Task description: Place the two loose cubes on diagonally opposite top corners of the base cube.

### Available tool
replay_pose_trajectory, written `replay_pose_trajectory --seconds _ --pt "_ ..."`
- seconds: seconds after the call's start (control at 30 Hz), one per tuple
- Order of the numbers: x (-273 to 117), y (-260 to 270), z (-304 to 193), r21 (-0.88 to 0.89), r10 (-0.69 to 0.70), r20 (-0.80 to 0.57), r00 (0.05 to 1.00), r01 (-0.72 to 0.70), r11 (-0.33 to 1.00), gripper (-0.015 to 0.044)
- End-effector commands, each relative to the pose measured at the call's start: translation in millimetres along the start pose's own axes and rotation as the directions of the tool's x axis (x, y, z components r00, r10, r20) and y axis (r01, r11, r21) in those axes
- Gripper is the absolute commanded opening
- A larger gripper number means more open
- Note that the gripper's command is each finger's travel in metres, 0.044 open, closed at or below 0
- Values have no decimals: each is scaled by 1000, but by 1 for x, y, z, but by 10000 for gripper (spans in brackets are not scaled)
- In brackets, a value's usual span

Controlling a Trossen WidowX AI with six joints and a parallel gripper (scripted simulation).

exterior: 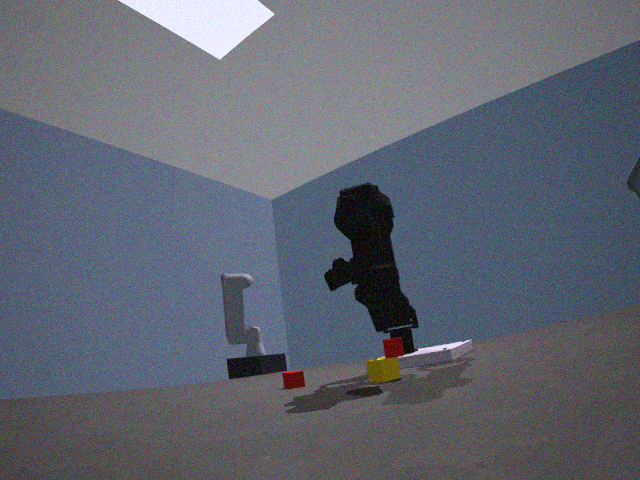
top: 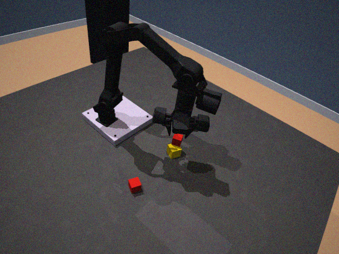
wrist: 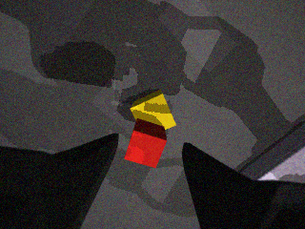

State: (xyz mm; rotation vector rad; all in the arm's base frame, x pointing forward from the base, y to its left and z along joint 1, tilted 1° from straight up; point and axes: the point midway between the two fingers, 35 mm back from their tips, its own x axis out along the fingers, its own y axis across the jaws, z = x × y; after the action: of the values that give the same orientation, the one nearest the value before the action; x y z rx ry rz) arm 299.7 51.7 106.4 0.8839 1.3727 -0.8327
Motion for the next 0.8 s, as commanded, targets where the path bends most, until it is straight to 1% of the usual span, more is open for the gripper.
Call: replay_pose_trajectory --seconds 0.0,0.17,0.37,0.57,0.77 --pt "-3 -2 13 -123 2 1 1000 -2 992 265" --pt "-7 -8 33 -324 2 3 1000 -1 946 265" --pt "-11 -16 57 -547 1 7 1000 3 837 265" --pt "-15 -27 80 -737 0 9 1000 7 676 265" --pt "-20 -39 102 -881 -2 12 1000 12 474 265"
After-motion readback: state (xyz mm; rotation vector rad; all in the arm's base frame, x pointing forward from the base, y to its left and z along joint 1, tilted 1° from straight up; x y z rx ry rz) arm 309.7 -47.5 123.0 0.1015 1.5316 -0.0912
